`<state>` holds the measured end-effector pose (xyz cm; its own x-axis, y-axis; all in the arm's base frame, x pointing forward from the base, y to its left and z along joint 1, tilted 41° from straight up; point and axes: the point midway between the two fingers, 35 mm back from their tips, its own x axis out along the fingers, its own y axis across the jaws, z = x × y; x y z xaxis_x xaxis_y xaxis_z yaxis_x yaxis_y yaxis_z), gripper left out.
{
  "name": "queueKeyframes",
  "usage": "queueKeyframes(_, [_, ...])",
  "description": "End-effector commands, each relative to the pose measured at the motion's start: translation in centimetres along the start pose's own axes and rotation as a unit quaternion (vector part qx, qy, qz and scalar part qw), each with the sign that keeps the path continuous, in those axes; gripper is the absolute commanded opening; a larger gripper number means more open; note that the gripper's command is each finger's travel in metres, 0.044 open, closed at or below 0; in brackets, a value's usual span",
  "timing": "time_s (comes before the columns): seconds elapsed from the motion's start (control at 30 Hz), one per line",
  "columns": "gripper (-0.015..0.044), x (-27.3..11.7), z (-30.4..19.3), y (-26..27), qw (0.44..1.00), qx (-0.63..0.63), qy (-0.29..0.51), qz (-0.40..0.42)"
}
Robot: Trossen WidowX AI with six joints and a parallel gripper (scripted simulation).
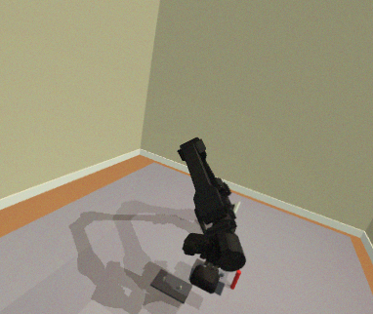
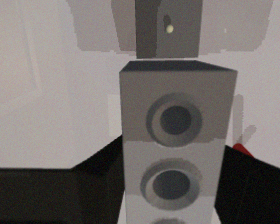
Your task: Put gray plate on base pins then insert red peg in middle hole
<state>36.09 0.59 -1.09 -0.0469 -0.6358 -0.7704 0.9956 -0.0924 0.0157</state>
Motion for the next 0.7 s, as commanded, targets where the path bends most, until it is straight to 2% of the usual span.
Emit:
queueKeyframes(0.0, [0.0,0.5,1.1,0.1,1.0,-0.002,0.0,0.002])
queueKeyframes(0.67, [0.0,3.6,6.8,-0.5,1.0,-0.008,-0.004,0.002])
